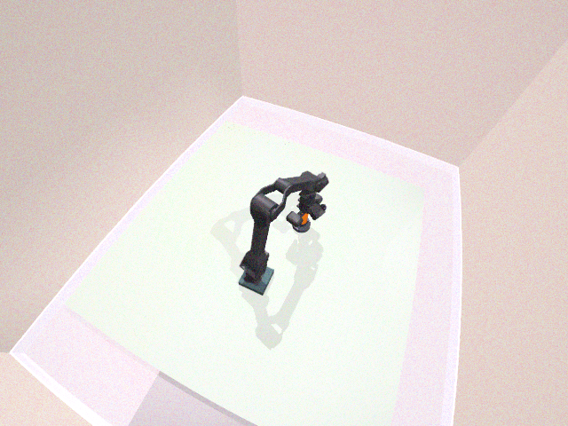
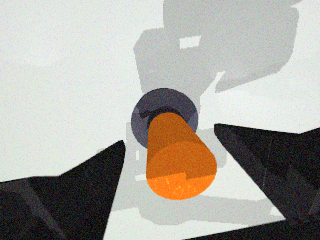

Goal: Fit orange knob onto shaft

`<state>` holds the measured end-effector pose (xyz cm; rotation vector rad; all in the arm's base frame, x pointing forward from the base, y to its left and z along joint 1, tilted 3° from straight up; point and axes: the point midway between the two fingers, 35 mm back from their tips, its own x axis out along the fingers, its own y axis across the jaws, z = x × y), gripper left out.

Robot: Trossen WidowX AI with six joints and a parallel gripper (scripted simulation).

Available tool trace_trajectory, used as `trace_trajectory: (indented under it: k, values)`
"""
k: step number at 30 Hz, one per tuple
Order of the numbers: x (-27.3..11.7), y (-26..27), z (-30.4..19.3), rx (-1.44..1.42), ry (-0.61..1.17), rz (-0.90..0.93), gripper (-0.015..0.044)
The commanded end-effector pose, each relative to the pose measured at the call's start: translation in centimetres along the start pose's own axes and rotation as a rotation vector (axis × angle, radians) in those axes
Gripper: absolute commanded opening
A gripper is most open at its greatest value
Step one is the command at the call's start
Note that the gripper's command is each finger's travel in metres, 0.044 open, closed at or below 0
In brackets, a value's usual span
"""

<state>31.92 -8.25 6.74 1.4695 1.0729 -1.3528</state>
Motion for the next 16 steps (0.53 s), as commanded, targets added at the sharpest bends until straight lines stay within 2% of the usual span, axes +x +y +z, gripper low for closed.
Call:
trace_trajectory:
  k: [1, 7, 16]
  values:
    - [-1.9, 0.3, 0.0, 0.000, 0.000, 0.003, 0.0440]
    - [-9.3, 0.0, 0.0, 0.000, 0.000, 0.003, 0.0440]
    - [-9.5, 0.3, 0.0, 0.000, 0.000, 0.003, 0.0440]
